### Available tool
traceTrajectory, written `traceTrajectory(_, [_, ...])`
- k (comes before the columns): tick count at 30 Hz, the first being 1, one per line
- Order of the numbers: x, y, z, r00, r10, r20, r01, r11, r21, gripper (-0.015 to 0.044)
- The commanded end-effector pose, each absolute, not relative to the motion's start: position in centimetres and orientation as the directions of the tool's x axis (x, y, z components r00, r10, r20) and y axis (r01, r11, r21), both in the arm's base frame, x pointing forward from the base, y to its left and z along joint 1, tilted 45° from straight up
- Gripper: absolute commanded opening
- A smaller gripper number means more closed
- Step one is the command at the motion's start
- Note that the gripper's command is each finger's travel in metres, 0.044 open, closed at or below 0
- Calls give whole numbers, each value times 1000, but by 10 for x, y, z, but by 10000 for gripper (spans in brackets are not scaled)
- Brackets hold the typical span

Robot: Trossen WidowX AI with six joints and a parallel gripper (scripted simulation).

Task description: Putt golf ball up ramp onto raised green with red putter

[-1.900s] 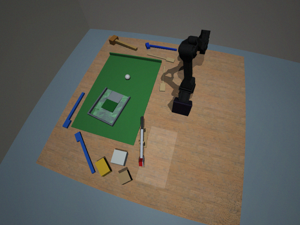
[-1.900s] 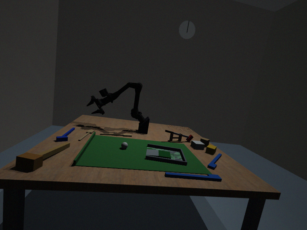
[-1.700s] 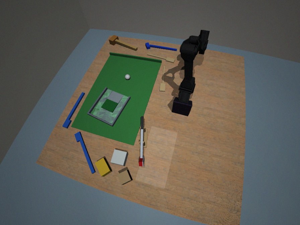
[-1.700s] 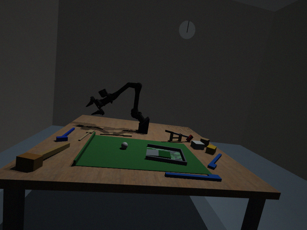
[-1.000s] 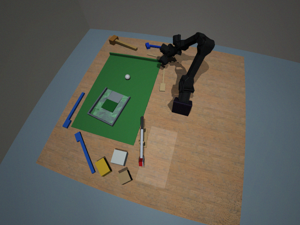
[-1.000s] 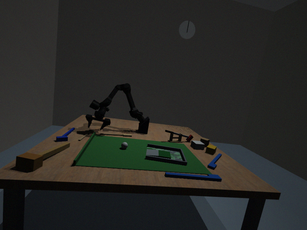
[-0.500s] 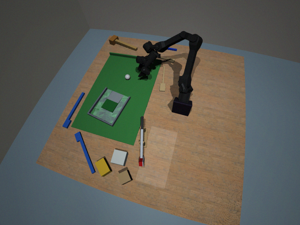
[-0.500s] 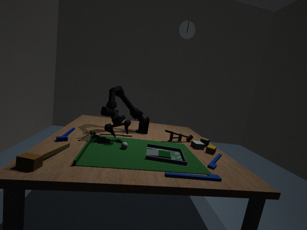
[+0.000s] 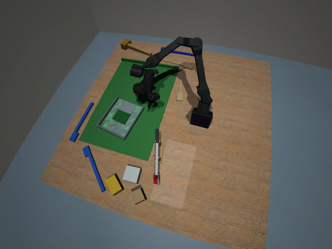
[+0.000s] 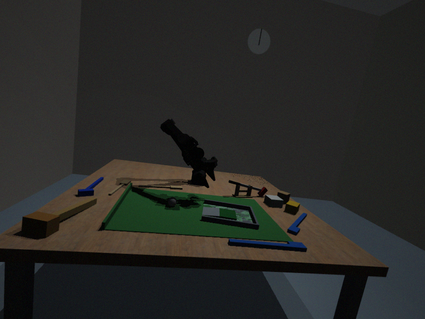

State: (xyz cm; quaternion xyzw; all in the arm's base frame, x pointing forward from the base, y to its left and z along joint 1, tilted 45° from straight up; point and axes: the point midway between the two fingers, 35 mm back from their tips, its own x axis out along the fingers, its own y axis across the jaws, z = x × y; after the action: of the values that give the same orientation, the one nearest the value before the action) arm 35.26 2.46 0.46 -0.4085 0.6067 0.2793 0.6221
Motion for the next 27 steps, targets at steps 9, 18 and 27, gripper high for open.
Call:
traceTrajectory(9, [262, 153, -76, -85, -526, -846, -994, -10, 106, 440])
traceTrajectory(18, [226, 177, -96, -35, -649, -760, -970, -159, 181, 440])
traceTrajectory(27, [225, 162, -112, -35, -649, -760, -971, -159, 181, 440])
